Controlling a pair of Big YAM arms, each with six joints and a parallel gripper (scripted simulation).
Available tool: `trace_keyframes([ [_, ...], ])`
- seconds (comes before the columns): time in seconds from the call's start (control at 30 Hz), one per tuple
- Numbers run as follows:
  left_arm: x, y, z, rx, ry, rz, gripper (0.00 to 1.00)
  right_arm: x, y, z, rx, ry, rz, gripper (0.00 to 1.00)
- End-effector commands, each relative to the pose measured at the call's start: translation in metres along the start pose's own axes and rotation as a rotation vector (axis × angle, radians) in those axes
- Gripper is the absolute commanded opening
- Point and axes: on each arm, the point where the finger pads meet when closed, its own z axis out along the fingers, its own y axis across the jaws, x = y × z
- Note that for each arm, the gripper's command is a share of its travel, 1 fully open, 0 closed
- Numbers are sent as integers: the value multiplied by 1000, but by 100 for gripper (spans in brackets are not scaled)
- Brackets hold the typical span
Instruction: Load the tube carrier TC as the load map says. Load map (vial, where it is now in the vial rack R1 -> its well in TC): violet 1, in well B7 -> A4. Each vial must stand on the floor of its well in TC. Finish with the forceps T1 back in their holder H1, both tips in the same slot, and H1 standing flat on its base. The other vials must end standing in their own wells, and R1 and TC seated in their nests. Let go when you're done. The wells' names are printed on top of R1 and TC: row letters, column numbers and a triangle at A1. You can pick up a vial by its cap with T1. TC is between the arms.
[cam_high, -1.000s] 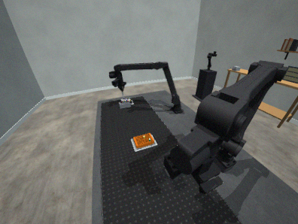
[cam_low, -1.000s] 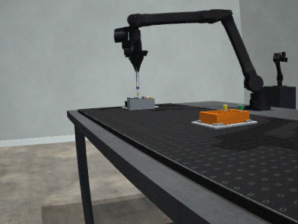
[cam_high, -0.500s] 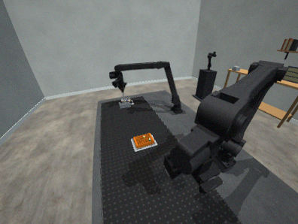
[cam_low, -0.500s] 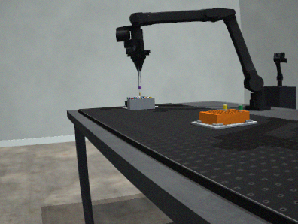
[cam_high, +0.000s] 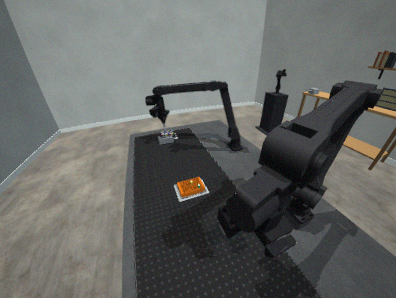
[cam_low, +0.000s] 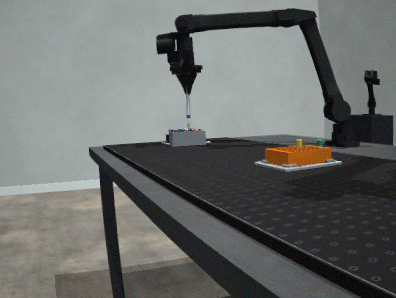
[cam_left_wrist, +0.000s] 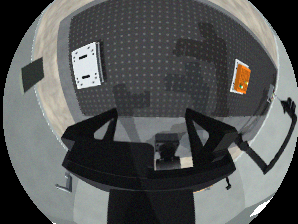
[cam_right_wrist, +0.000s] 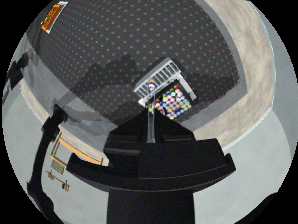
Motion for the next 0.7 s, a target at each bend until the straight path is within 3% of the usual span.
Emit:
trace_keyframes([
  [0.0, 1, -4, 8, 9, 27, 20, 100, -6, 2, -28, 66, -20, 11, 9],
  [0.07, 1, -4, 8, 9, 27, 20, 100, -6, -2, -37, 81, -26, 16, 9],
  [0.1, 1, -4, 8, 9, 27, 20, 100, -7, 6, -26, 57, -17, 12, 9],
  [0.6, 1, -4, 8, 9, 27, 20, 100, -23, 22, -27, 59, -20, 10, 9],
  [0.63, 1, -4, 8, 9, 27, 20, 100, -25, 11, -49, 104, -40, 18, 9],
  [0.67, 1, -4, 8, 9, 27, 20, 100, -26, 17, -40, 86, -33, 15, 9],
])
